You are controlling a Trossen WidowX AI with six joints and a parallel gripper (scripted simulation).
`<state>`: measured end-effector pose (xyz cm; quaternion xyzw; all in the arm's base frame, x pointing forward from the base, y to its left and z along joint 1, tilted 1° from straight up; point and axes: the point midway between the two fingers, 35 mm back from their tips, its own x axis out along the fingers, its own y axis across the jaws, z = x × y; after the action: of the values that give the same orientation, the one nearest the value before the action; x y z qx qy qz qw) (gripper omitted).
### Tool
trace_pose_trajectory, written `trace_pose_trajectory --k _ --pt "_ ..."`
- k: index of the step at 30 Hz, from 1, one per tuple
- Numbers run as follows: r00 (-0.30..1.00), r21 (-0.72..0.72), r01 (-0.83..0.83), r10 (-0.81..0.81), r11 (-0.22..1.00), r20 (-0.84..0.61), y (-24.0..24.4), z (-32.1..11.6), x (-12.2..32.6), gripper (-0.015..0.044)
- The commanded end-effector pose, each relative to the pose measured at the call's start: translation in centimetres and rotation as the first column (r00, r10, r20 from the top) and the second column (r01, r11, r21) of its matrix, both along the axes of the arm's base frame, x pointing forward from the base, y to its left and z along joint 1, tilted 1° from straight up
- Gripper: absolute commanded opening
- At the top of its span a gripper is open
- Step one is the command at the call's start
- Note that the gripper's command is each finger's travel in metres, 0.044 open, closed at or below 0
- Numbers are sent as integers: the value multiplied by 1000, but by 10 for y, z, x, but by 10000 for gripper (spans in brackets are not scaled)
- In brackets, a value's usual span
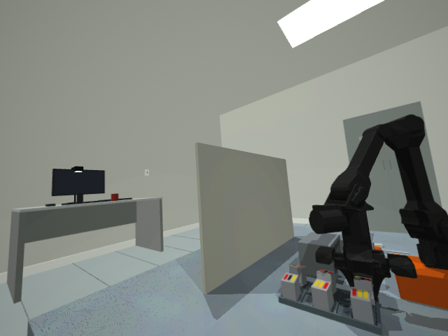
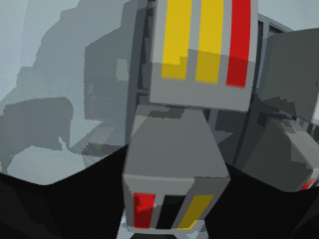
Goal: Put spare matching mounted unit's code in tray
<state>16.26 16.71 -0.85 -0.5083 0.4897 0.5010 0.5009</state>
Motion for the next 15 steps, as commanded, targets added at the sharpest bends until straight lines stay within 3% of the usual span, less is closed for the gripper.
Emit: trace_pose_trajectory --k 1,10,15 --pt "1000 0 0 0 1000 0 0 0 0 17" --pt "1000 0 0 0 1000 0 0 1 0 0" --pt "1000 0 0 0 1000 2 2 29 2 0"
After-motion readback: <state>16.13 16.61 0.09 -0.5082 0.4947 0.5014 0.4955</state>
